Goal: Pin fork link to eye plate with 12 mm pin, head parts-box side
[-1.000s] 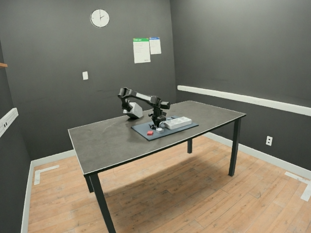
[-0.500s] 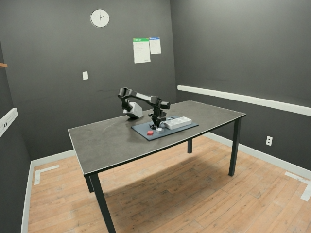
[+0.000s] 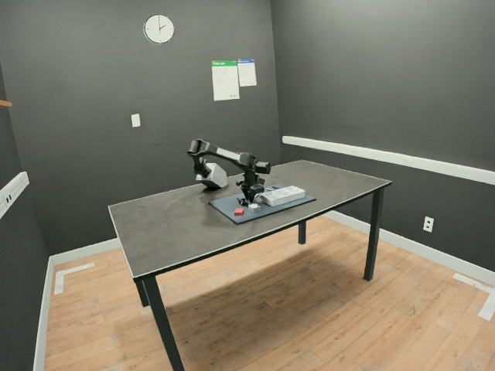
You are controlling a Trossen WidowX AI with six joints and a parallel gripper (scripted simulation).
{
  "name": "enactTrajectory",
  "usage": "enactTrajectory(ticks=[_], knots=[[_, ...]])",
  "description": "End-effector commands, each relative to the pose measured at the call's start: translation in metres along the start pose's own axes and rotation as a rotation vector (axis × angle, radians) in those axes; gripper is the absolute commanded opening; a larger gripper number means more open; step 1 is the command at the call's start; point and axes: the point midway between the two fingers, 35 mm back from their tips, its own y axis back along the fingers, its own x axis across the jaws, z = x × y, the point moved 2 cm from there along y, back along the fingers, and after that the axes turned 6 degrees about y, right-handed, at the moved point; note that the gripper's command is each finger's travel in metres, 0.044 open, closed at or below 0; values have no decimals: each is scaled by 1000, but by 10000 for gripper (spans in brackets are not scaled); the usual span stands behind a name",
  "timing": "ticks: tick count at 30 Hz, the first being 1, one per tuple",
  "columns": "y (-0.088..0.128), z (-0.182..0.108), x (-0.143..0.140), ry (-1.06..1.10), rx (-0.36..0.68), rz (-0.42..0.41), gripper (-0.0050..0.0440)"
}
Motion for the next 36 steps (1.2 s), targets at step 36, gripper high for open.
enactTrajectory(ticks=[36], knots=[[28, -7, -6, -27, -13, -19, 150]])
